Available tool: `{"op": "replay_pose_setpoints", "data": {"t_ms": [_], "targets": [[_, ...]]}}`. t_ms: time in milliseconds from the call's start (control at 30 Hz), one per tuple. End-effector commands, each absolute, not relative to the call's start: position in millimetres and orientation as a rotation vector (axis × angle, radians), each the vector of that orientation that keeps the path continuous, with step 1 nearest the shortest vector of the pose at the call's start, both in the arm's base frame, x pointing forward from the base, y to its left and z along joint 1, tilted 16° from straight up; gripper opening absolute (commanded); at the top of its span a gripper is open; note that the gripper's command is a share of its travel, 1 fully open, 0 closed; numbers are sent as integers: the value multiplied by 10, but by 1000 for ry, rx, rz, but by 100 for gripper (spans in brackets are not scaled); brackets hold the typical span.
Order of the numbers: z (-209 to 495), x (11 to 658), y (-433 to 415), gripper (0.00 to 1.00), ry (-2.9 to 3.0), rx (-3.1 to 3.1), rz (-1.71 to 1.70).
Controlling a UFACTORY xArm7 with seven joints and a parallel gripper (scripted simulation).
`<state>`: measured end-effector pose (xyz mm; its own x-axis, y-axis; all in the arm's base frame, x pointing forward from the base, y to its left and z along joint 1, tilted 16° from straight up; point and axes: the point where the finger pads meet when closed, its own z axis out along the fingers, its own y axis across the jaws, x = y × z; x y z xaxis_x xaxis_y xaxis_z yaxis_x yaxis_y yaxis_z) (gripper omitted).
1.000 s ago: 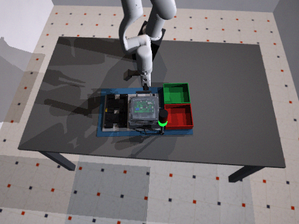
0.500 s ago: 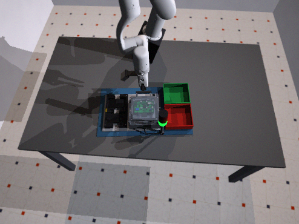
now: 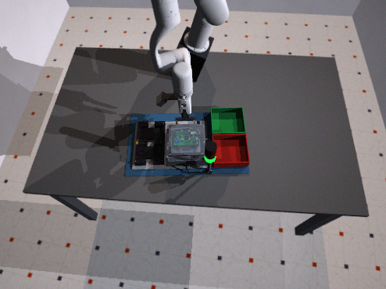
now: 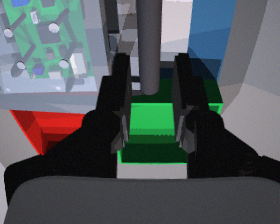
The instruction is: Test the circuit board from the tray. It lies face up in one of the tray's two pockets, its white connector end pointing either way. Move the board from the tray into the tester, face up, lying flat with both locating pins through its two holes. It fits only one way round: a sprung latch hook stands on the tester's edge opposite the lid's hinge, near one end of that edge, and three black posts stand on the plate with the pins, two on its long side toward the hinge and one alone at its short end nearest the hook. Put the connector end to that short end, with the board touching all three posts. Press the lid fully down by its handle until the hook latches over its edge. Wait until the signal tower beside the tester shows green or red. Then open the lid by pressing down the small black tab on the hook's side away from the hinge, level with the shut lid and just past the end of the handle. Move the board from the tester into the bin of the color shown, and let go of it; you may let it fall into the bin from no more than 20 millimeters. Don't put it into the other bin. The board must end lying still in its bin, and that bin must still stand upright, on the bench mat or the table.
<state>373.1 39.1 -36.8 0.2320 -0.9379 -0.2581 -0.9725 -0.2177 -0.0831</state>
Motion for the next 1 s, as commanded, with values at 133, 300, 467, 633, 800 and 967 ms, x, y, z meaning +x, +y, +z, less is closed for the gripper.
{"op": "replay_pose_setpoints", "data": {"t_ms": [133, 300, 467, 633, 800, 967], "targets": [[-423, 3747, 403, 27, 1804, -2276, 218], [-423, 3747, 403, 27, 1804, -2276, 218], [-423, 3747, 403, 27, 1804, -2276, 218], [-441, 3749, 408, 27, 1804, -2276, 218], [-470, 3752, 415, 27, 1804, -2276, 218], [-529, 3758, 431, 27, 1804, -2276, 218]]}}
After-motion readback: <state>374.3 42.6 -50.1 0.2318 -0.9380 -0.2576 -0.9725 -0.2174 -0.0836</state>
